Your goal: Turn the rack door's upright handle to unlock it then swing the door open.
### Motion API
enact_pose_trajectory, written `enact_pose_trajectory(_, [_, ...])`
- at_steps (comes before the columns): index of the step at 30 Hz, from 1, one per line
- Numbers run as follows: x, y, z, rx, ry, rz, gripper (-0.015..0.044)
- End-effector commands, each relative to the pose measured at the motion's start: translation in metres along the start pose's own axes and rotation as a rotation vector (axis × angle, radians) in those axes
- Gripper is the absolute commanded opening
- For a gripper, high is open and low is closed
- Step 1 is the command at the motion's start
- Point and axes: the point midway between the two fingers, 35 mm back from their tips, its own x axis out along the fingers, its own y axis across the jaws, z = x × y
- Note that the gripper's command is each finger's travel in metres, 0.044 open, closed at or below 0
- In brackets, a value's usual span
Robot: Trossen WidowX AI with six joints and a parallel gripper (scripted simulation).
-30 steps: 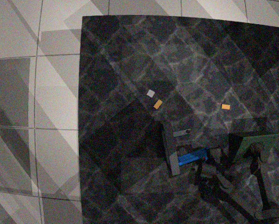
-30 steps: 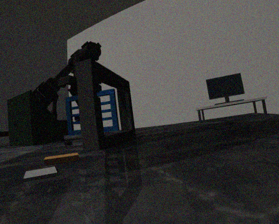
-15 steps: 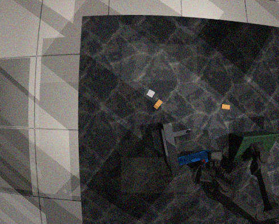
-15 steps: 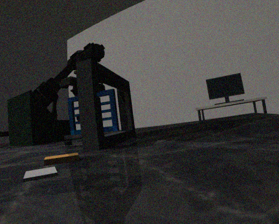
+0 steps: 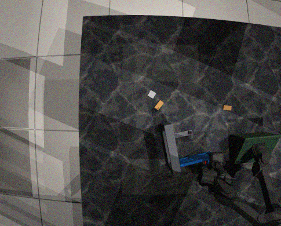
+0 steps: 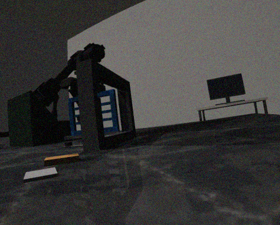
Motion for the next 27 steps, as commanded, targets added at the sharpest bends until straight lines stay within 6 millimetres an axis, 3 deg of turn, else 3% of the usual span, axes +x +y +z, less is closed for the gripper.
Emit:
enact_pose_trajectory(1, [-0.002, 0.000, 0.001, 0.003, -0.001, 0.002, 0.0281])
enact_pose_trajectory(27, [-0.043, -0.001, 0.003, 0.001, -0.001, -0.003, 0.0281])
